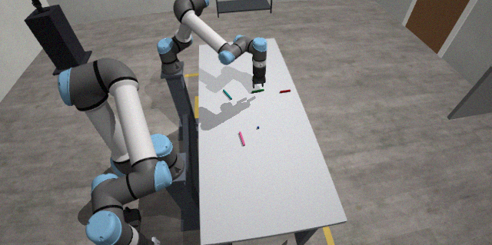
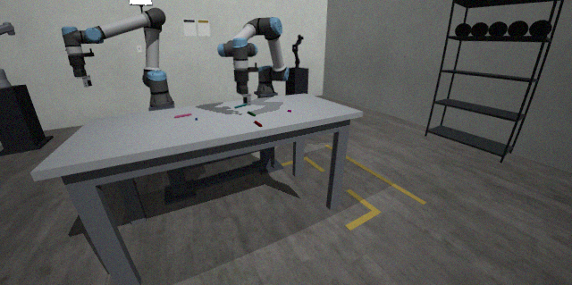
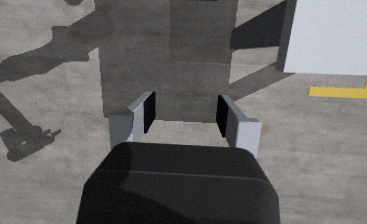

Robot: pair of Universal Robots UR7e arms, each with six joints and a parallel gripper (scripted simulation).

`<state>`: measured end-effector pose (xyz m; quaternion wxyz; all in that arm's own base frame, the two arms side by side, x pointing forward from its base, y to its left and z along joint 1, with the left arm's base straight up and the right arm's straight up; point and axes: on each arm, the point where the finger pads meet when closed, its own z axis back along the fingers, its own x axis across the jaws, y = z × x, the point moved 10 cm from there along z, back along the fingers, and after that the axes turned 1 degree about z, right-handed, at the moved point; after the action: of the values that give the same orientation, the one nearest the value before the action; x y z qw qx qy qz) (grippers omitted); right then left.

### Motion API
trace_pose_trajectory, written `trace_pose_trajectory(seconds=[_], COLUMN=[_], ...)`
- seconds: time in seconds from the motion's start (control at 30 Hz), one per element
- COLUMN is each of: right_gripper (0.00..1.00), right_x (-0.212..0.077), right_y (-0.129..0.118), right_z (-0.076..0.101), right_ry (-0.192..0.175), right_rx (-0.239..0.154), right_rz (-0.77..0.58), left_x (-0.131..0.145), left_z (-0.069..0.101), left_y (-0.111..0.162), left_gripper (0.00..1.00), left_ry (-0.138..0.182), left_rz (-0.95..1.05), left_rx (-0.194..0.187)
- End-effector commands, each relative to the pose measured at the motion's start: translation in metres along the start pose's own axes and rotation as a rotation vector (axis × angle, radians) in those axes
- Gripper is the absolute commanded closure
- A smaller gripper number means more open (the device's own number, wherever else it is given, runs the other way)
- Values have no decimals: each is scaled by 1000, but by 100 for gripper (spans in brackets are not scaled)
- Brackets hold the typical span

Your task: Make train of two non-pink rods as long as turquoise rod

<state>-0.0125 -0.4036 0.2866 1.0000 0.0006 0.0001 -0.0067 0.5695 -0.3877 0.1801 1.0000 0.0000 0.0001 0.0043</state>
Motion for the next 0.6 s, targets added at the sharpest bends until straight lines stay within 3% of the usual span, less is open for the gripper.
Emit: trace_pose_trajectory(seconds=[0.0, 0.57], right_gripper=[0, 0], right_x=[0, 0], right_y=[0, 0], right_z=[0, 0], right_ry=[0, 0], right_rx=[-1, -1], right_rz=[0, 0], left_x=[1, 13], left_z=[1, 3], left_y=[0, -2], left_gripper=[0, 0], left_ry=[-2, -2], left_rz=[20, 283], left_rx=[-2, -2])
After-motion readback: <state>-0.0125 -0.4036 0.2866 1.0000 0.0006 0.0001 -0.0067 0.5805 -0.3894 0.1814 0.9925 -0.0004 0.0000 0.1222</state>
